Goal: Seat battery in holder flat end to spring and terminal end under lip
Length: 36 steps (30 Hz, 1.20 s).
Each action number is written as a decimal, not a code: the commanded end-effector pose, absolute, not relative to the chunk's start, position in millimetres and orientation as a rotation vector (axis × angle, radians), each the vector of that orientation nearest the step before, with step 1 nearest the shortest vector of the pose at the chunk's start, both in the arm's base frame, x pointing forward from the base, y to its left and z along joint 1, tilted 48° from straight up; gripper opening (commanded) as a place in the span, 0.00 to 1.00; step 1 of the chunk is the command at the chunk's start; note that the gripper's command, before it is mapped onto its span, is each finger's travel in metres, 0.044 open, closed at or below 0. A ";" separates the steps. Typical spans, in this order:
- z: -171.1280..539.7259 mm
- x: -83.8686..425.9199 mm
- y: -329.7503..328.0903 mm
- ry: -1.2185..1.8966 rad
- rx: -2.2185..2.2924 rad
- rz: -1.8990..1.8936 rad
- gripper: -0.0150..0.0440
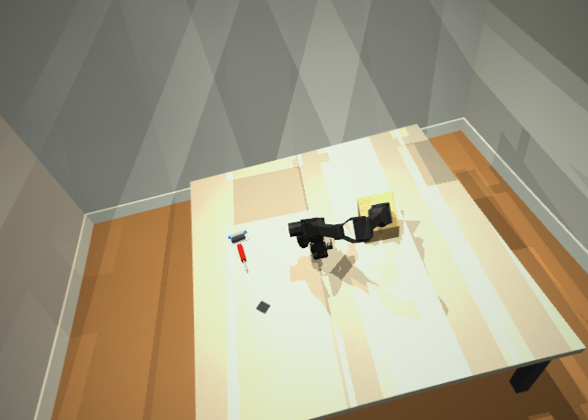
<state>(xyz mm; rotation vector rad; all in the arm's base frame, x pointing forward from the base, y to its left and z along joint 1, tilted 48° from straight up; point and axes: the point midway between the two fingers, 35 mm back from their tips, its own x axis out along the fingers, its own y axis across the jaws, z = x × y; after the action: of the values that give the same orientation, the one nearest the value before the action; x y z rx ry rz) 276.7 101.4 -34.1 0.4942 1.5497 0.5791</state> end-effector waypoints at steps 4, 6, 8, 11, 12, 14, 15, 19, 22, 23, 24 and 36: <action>-34.4 277.3 101.7 1.553 0.492 0.581 0.36; -34.4 277.3 101.7 1.553 0.492 0.581 0.40; -34.4 277.3 101.7 1.553 0.492 0.581 0.49; -34.1 277.3 101.4 1.553 0.492 0.581 0.53; -33.5 277.4 100.8 1.553 0.493 0.581 0.53; -31.8 277.5 98.9 1.553 0.493 0.581 0.53; -30.6 277.6 97.5 1.553 0.493 0.580 0.53; -25.0 277.8 91.5 1.553 0.495 0.579 0.53; -24.1 277.8 90.5 1.553 0.495 0.579 0.53; -24.1 277.8 90.5 1.553 0.495 0.579 0.53; -24.1 277.8 90.5 1.553 0.495 0.579 0.53; 22.8 279.6 38.4 1.554 0.493 0.576 0.98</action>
<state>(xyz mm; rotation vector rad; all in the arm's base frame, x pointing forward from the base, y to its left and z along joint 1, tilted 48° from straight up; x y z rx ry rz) 278.9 57.5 4.1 0.4993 1.5646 0.5792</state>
